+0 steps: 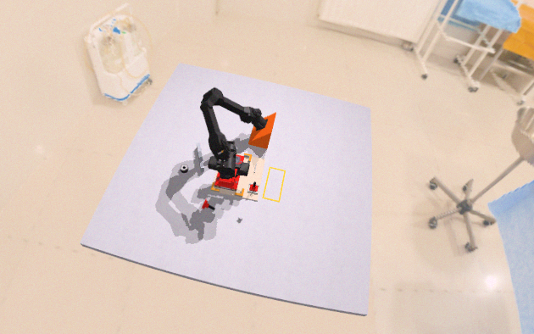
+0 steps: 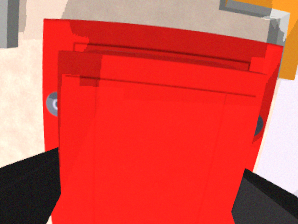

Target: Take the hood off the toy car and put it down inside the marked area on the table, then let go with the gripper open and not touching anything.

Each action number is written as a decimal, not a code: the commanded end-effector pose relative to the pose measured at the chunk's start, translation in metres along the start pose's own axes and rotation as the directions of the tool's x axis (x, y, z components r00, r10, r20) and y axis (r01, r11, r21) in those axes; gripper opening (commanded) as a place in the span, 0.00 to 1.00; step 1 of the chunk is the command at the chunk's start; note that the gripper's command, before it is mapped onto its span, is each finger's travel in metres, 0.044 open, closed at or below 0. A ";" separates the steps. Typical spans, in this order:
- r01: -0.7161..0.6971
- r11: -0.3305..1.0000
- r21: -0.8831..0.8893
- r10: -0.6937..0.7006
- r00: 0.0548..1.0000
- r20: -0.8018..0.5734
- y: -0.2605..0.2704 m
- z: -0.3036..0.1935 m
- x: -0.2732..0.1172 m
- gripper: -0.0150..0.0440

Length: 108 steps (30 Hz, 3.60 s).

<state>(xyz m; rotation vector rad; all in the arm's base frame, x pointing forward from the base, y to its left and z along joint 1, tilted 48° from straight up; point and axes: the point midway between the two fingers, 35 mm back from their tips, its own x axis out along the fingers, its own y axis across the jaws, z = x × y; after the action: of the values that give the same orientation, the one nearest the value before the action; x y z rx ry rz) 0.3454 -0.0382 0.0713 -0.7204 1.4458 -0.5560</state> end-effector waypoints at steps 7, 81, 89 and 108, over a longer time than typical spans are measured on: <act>0.001 1.000 0.001 -0.001 1.000 0.000 0.000 0.000 -0.004 0.32; -0.026 1.000 -0.007 0.026 1.000 0.004 0.167 -0.006 -0.076 0.25; -0.016 1.000 -0.001 0.016 1.000 0.001 0.220 -0.025 -0.075 0.25; -0.013 1.000 0.000 0.013 1.000 0.001 0.230 -0.028 -0.063 0.25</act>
<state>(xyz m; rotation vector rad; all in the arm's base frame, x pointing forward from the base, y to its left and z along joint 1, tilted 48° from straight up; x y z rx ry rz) 0.2949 0.1635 -0.0511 -0.7021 1.4467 -0.5462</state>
